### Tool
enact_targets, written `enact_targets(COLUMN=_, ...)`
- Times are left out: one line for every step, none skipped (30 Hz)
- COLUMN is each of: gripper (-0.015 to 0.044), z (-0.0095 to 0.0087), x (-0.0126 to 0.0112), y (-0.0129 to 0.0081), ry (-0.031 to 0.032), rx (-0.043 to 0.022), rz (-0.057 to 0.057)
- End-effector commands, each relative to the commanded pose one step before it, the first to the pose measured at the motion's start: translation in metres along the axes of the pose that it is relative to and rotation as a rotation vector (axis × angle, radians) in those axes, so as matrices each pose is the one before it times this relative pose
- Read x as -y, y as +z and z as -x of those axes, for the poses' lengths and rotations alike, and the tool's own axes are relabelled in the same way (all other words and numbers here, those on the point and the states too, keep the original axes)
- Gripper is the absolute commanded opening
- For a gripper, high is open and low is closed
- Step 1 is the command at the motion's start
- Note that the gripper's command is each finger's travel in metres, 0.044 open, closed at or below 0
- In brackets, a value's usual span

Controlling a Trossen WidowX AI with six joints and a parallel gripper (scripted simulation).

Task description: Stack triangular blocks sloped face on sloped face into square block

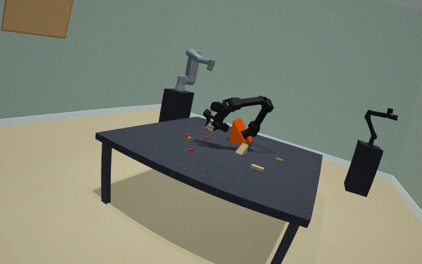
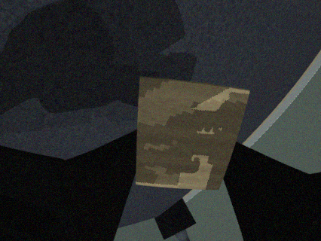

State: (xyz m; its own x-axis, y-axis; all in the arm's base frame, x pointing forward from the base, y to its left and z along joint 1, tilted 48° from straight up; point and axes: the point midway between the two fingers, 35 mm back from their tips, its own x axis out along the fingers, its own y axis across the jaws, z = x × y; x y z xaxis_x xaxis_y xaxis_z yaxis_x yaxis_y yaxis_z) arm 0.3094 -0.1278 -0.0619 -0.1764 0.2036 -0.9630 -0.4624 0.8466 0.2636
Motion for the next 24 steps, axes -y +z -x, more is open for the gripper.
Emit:
enact_targets(gripper=0.0000, z=-0.00066, x=0.00202, y=-0.00057, ry=0.02466, rx=0.00911, rz=-0.1543)
enact_targets(gripper=0.0000, z=-0.00014, x=0.00012, y=-0.00009, ry=0.00529, rx=0.00118, rz=-0.0332)
enact_targets(gripper=0.0000, z=-0.00013, x=0.00012, y=-0.00009, ry=0.00532, rx=0.00103, rz=-0.0332)
enact_targets(gripper=0.0000, z=-0.00013, x=0.00013, y=-0.00008, ry=0.00535, rx=0.00088, rz=-0.0332)
enact_targets(gripper=0.0000, z=-0.00012, x=0.00013, y=-0.00008, ry=0.00537, rx=0.00072, rz=-0.0332)
enact_targets(gripper=0.0000, z=-0.00012, x=0.00014, y=-0.00009, ry=0.00543, rx=0.00053, rz=-0.0336)
enact_targets(gripper=0.0000, z=-0.00011, x=0.00014, y=-0.00008, ry=0.00545, rx=0.00037, rz=-0.0336)
enact_targets(gripper=0.0000, z=-0.00011, x=0.00014, y=-0.00008, ry=0.00546, rx=0.00021, rz=-0.0336)
enact_targets(gripper=0.0000, z=-0.00011, x=0.00015, y=-0.00007, ry=0.00546, rx=0.00005, rz=-0.0336)
enact_targets(gripper=0.0000, z=-0.00010, x=0.00015, y=-0.00007, ry=0.00546, rx=-0.00010, rz=-0.0336)
enact_targets(gripper=0.0000, z=-0.00010, x=0.00015, y=-0.00006, ry=0.00546, rx=-0.00026, rz=-0.0336)
enact_targets(gripper=0.0000, z=-0.00009, x=0.00016, y=-0.00006, ry=0.00545, rx=-0.00042, rz=-0.0337)
enact_targets(gripper=0.0000, z=-0.00009, x=0.00016, y=-0.00005, ry=0.00543, rx=-0.00058, rz=-0.0337)
enact_targets(gripper=0.0000, z=-0.00009, x=0.00016, y=-0.00004, ry=0.00542, rx=-0.00073, rz=-0.0337)
enact_targets(gripper=0.0000, z=-0.00008, x=0.00016, y=-0.00004, ry=0.00539, rx=-0.00089, rz=-0.0337)
enact_targets(gripper=0.0000, z=-0.00008, x=0.00015, y=-0.00003, ry=0.00540, rx=-0.00106, rz=-0.0337)
enact_targets(gripper=0.0000, z=-0.00008, x=0.00015, y=-0.00002, ry=0.00536, rx=-0.00121, rz=-0.0337)
enact_targets(gripper=0.0000, z=-0.00007, x=0.00015, y=-0.00002, ry=0.00533, rx=-0.00137, rz=-0.0337)
enact_targets(gripper=0.0000, z=-0.00007, x=0.00015, y=-0.00001, ry=0.00529, rx=-0.00152, rz=-0.0337)
enact_targets(gripper=0.0000, z=-0.00006, x=0.00015, y=-0.00001, ry=0.00524, rx=-0.00167, rz=-0.0337)
enact_targets(gripper=0.0000, z=-0.00006, x=0.00015, y=0.00000, ry=0.00519, rx=-0.00182, rz=-0.0337)
enact_targets(gripper=0.0000, z=-0.00006, x=0.00015, y=0.00001, ry=0.00514, rx=-0.00197, rz=-0.0337)
enact_targets(gripper=0.0000, z=-0.00005, x=0.00015, y=0.00001, ry=0.00508, rx=-0.00212, rz=-0.0337)
enact_targets(gripper=0.0000, z=-0.00005, x=0.00015, y=0.00002, ry=0.00502, rx=-0.00226, rz=-0.0337)
